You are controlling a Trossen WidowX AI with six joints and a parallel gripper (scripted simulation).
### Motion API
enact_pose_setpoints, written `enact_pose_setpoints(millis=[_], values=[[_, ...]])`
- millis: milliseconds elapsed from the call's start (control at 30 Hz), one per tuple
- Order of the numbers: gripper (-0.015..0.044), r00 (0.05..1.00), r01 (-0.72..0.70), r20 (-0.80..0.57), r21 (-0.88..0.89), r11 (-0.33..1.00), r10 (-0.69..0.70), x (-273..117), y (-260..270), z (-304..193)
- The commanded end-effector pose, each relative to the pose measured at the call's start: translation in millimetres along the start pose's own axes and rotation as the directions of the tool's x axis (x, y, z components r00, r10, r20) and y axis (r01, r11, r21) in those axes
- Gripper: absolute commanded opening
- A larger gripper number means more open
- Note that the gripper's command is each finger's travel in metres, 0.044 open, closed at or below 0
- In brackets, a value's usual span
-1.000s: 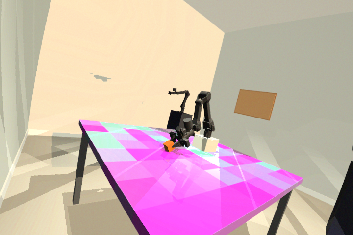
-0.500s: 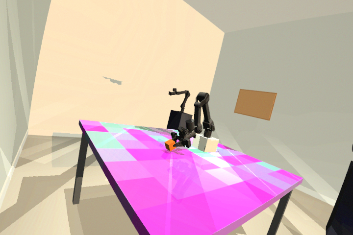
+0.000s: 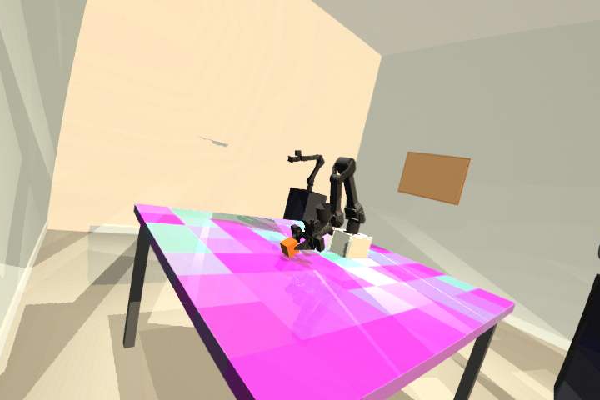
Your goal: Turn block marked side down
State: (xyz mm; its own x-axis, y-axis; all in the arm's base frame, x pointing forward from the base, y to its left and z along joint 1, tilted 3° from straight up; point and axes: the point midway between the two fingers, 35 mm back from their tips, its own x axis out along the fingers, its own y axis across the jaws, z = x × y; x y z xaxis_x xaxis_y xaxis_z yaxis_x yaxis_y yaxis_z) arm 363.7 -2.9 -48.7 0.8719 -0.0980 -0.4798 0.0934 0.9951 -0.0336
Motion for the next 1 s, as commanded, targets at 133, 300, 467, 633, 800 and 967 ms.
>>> enact_pose_setpoints(millis=[133,300,467,633,800,967], values=[[0.0315,1.0,0.004,0.005,-0.003,1.0,-0.004,-0.2,-0.5,0.9],[0.044,1.0,0.004,0.005,-0.003,1.0,-0.004,-0.2,-0.5,0.9],[0.044,1.0,0.004,0.005,-0.003,1.0,-0.004,-0.2,-0.5,0.9],[0.044,1.0,0.004,0.005,-0.003,1.0,-0.004,-0.2,-0.5,0.9],[0.044,1.0,0.004,0.005,-0.003,1.0,-0.004,-0.2,-0.5,0.9],[0.044,1.0,0.004,0.005,-0.003,1.0,-0.004,-0.2,-0.5,0.9]])
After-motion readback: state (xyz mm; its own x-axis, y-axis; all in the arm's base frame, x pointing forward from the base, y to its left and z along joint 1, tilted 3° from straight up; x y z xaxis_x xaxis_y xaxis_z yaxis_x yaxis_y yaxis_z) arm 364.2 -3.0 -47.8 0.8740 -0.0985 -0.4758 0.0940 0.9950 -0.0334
